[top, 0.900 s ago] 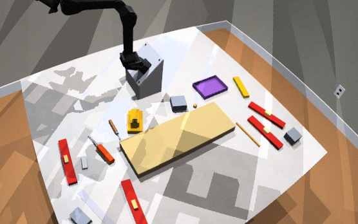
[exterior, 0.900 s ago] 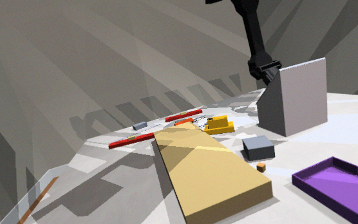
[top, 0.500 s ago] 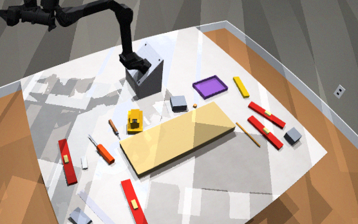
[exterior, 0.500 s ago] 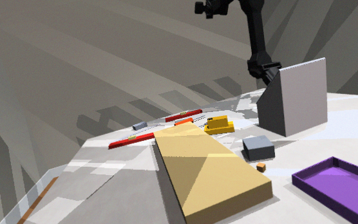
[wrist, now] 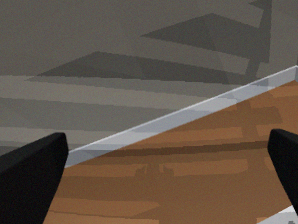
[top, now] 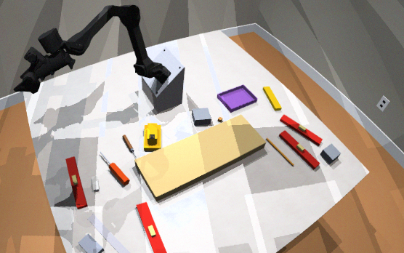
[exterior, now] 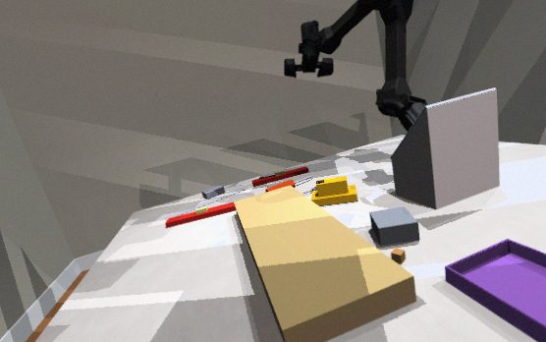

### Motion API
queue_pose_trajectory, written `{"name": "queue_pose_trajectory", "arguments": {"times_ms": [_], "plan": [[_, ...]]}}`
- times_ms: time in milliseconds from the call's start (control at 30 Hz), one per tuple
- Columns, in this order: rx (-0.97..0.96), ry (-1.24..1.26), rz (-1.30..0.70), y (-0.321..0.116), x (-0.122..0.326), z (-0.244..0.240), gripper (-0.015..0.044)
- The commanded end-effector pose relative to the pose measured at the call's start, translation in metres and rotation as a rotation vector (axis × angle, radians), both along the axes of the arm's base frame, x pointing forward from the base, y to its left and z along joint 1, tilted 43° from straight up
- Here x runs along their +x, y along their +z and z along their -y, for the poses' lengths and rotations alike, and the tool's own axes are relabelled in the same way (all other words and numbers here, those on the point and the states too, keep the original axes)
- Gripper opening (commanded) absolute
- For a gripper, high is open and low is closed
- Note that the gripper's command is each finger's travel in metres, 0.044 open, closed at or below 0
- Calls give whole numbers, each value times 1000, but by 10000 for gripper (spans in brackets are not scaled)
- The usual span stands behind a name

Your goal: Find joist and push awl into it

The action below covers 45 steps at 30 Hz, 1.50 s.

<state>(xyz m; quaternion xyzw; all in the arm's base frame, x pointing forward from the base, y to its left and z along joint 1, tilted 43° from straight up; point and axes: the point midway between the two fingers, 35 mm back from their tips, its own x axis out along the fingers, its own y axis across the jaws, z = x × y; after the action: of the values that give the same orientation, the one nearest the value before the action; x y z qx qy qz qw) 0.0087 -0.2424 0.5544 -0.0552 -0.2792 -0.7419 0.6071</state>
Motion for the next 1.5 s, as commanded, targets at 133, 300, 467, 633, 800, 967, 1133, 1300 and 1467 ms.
{"name": "queue_pose_trajectory", "arguments": {"times_ms": [133,300,467,633,800,967,1133,1300,1467], "plan": [[323,166,-175,-113,81,46,440],[501,269,-324,-189,130,46,440],[659,364,-506,-266,169,27,440],[794,448,-726,-343,192,-6,440],[901,516,-985,-416,196,-47,440],[967,559,-1283,-481,178,-90,440],[972,562,-1324,-489,174,-95,440],[972,562,-1324,-489,174,-95,440],[972,562,-1324,-486,174,-92,440]]}}
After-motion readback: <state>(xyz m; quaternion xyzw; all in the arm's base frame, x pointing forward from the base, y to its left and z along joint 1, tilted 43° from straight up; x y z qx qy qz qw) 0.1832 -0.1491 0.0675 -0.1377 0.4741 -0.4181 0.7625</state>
